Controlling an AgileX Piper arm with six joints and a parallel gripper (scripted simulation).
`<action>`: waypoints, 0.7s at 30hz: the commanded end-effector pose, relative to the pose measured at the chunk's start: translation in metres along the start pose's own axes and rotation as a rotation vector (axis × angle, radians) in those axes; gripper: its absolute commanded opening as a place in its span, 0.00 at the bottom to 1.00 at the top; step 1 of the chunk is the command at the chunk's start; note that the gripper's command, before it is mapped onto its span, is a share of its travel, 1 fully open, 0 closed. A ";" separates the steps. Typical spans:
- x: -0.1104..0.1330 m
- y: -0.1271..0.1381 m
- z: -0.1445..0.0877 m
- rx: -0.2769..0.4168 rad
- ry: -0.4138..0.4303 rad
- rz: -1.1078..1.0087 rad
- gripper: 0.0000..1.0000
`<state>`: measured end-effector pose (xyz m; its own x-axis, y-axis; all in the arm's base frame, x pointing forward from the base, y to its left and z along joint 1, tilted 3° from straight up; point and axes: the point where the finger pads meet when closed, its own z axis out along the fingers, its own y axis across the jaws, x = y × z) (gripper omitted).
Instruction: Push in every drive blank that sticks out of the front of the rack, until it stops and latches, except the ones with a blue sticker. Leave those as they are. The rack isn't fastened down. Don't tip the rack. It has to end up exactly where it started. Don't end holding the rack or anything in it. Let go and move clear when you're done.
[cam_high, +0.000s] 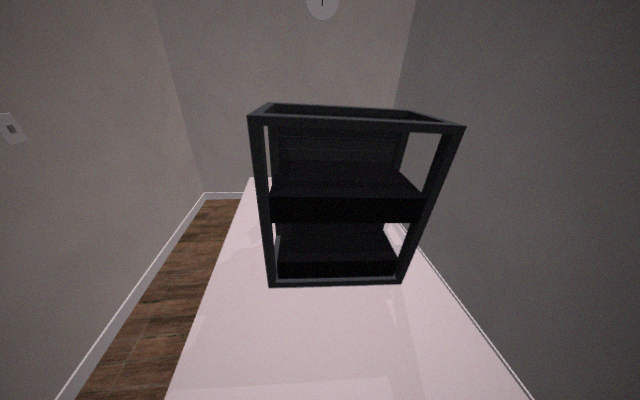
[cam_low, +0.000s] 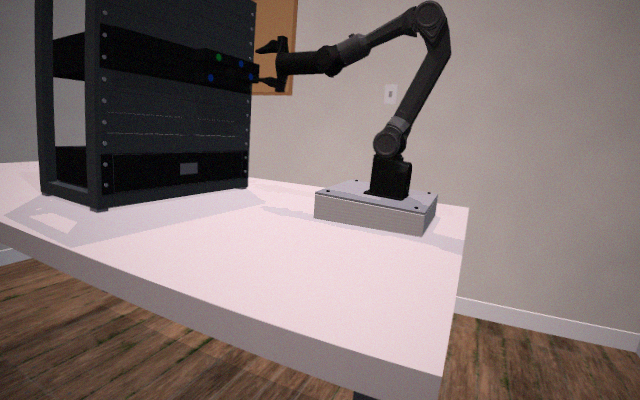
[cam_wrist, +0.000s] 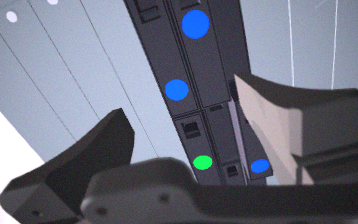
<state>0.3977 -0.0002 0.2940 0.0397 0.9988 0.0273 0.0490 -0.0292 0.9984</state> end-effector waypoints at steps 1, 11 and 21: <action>0.000 0.003 0.000 -0.006 0.001 0.001 1.00; 0.000 0.003 0.000 -0.006 0.001 0.001 1.00; 0.000 0.003 0.000 -0.006 0.001 0.001 0.00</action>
<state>0.3977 -0.0002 0.2940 0.0397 0.9988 0.0273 0.0490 -0.0292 0.9984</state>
